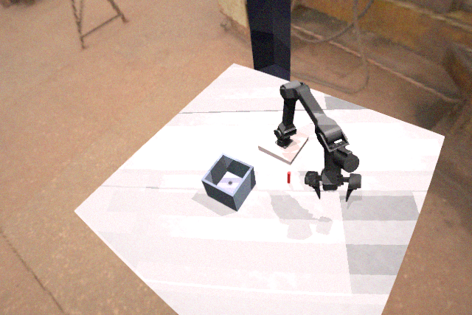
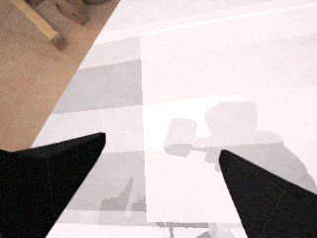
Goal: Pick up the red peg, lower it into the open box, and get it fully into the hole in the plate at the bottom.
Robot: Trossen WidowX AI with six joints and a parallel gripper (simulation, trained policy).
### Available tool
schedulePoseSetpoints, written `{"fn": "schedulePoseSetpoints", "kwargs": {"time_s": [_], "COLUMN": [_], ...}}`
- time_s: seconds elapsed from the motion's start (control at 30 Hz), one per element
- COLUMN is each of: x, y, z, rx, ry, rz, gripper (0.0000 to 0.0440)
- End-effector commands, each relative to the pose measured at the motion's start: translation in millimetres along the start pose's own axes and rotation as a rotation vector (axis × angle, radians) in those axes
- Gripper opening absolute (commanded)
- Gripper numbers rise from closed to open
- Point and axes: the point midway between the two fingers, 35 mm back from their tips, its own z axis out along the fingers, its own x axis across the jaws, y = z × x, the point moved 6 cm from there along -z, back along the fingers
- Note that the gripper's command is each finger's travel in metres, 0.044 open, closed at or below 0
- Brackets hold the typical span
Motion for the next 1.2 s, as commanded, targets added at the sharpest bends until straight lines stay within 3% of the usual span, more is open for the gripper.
{"fn": "schedulePoseSetpoints", "kwargs": {"time_s": [0.0, 0.57, 1.17], "x": [-18, -100, -159], "y": [0, -16, -69], "z": [-1, -14, -26], "rx": [0.030, 0.157, 0.302], "ry": [-0.034, -0.226, -0.433], "rz": [0.106, 0.658, 1.204], "gripper": [0.0440, 0.0440, 0.0440]}}
